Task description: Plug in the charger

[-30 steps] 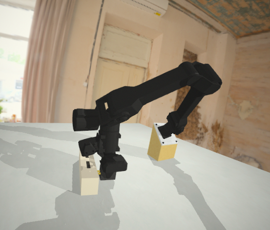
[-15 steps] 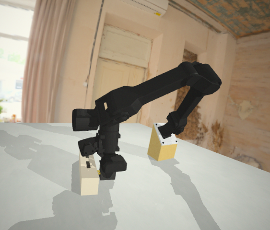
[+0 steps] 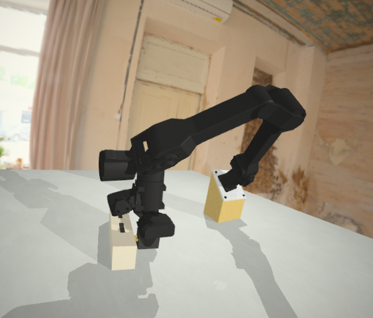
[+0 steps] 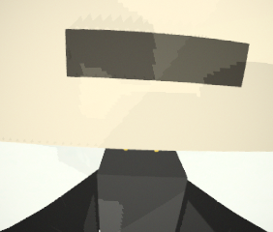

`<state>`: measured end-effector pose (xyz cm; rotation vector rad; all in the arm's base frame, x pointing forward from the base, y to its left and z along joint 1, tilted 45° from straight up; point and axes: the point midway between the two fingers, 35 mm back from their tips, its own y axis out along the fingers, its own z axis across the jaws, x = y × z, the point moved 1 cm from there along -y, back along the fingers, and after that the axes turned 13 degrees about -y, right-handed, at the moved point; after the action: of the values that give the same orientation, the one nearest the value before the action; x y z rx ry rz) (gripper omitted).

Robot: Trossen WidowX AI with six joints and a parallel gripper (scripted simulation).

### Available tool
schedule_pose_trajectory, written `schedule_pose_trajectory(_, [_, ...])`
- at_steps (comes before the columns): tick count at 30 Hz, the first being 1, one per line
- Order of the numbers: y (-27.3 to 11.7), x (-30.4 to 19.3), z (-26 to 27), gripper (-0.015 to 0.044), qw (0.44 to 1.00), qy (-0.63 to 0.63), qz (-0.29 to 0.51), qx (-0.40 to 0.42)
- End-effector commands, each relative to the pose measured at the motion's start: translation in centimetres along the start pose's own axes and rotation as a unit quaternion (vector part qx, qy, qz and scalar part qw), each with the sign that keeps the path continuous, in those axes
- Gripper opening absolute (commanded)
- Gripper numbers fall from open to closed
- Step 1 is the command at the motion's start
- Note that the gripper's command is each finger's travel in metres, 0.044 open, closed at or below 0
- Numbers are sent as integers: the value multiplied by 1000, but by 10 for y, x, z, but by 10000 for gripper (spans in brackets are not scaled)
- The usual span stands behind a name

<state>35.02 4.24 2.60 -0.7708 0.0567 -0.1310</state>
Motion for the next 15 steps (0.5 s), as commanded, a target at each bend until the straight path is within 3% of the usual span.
schedule_pose_trajectory(1, [-1,3,1,0,1000,-4,-3,2])
schedule_pose_trajectory(15, [-2,6,0,0,1000,-4,-3,2])
